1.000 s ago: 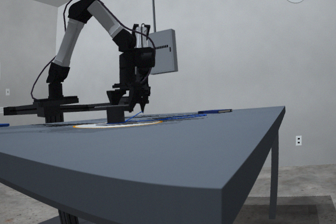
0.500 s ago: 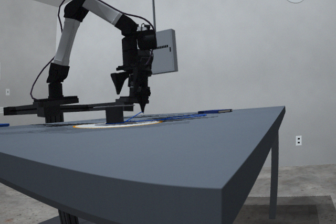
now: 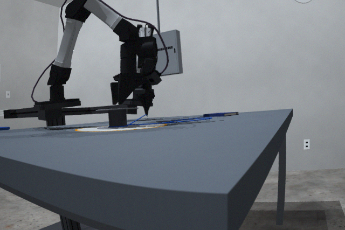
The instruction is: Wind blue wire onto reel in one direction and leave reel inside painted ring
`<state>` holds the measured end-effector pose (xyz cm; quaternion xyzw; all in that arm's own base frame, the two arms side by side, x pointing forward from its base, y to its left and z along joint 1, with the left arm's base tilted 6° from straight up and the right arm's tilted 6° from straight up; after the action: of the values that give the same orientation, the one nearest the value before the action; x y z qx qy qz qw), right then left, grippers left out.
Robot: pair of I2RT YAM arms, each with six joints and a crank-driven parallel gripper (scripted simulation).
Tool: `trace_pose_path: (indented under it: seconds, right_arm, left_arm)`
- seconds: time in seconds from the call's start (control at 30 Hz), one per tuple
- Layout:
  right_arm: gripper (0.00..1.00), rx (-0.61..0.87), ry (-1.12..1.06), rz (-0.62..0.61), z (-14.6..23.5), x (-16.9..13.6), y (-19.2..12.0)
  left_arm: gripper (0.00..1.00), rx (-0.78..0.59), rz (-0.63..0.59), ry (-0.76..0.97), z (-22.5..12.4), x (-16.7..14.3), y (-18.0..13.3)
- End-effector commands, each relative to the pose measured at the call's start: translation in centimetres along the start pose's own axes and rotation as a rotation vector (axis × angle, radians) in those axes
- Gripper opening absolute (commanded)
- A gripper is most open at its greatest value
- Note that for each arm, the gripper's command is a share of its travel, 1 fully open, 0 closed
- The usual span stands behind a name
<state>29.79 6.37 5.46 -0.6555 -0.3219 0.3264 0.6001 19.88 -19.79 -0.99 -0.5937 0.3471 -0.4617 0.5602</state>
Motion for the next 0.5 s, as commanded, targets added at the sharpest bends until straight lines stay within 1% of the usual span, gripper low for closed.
trace_pose_path:
  seconds: [0.0, 0.17, 0.4, 0.47]
  right_arm:
    - [0.77, -0.019, 0.346, -0.023, 0.6, -0.7, -0.5]
    - [0.77, -0.005, 0.663, -0.017, 1.7, -2.1, -1.0]
    - [0.77, 0.009, 1.089, -0.016, 4.1, -3.1, -1.4]
    - [0.77, 0.009, 1.089, -0.016, 4.1, -3.1, -1.4]
  left_arm:
    - [0.00, 0.014, -0.025, 0.005, 0.2, 1.2, -0.4]
    - [0.00, 0.014, -0.025, 0.005, 0.2, 1.2, -0.3]
    - [0.00, 0.014, -0.025, 0.007, 0.1, 1.2, -0.3]
    - [0.00, 0.014, -0.025, 0.007, 0.1, 1.2, -0.3]
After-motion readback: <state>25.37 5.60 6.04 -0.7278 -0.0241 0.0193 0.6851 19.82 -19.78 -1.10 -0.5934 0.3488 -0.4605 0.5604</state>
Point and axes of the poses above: on each arm, the point where the finger pads meet when closed, its own y axis out along the fingers, its own z axis across the jaws, x = y × z, the point moved 6 cm from there along -y, back along the fingers, and after that the axes turned 6 degrees about y, right-handed, at the moved point
